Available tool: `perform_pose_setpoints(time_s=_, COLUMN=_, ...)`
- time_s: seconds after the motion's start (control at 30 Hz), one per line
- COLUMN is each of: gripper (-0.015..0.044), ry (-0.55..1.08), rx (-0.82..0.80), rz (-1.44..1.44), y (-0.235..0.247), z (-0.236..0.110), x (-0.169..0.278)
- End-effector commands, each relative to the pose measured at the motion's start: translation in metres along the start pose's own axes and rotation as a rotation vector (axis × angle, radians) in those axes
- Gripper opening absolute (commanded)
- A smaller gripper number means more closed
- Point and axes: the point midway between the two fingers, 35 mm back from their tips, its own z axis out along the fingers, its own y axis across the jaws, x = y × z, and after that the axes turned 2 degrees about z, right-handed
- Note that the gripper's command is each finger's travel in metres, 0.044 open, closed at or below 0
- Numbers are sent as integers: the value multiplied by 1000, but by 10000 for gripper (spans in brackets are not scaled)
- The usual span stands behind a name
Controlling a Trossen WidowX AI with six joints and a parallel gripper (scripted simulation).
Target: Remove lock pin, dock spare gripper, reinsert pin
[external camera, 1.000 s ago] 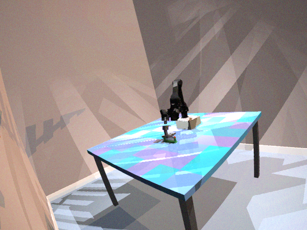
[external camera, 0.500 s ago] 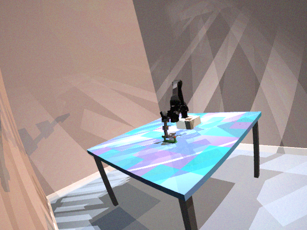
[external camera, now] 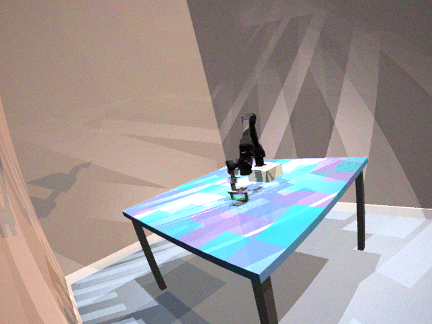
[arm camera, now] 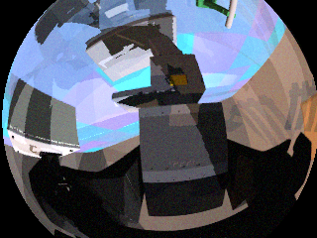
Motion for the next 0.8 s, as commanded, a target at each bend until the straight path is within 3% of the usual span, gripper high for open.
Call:
perform_pose_setpoints(time_s=0.0, gripper=0, ry=9, rx=6, rz=-10, y=-1, z=4, x=-4)
perform_pose_setpoints(time_s=0.7, gripper=0, ry=5, rx=2, rz=-5, y=0, z=7, x=-10)
perform_pose_setpoints(time_s=0.77, gripper=52, ry=5, rx=2, rz=-5, y=0, z=7, x=-10)
